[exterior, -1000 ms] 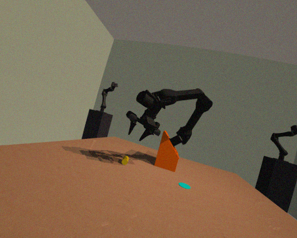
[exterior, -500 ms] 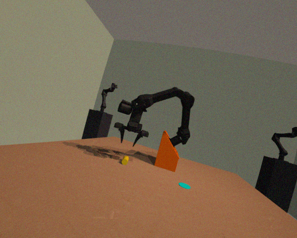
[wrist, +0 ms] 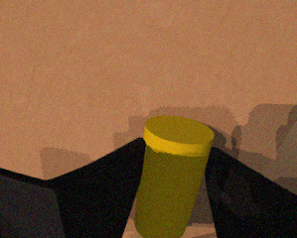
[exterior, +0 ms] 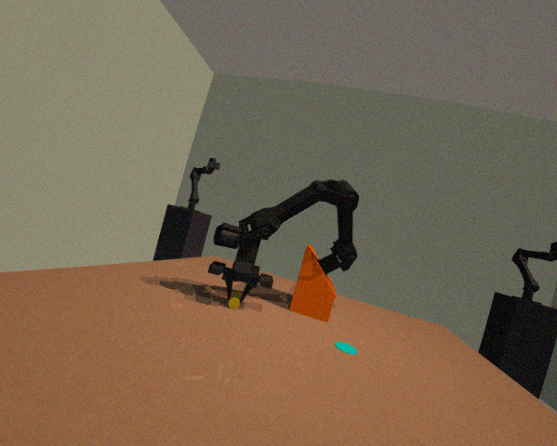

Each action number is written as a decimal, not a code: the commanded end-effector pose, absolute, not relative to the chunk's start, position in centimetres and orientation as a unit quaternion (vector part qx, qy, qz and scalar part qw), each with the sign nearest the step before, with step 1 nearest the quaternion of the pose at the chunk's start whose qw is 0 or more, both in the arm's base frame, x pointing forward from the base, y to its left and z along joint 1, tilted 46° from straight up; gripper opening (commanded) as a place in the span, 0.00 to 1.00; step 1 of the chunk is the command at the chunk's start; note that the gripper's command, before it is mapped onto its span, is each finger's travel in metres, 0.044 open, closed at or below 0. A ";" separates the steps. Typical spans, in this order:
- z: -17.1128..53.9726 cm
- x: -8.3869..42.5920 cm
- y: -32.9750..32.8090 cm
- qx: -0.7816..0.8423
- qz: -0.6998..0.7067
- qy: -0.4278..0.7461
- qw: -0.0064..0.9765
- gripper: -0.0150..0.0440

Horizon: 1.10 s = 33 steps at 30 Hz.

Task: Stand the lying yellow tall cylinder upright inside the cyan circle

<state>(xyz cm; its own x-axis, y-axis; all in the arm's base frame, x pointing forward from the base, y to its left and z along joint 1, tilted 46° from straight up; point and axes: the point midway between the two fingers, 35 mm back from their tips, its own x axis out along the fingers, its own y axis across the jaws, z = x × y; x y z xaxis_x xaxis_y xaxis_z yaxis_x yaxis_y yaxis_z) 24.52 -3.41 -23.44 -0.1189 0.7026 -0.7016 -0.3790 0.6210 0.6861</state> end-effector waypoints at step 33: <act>-18.5 25.9 -8.9 0.133 0.405 0.626 0.653 0.43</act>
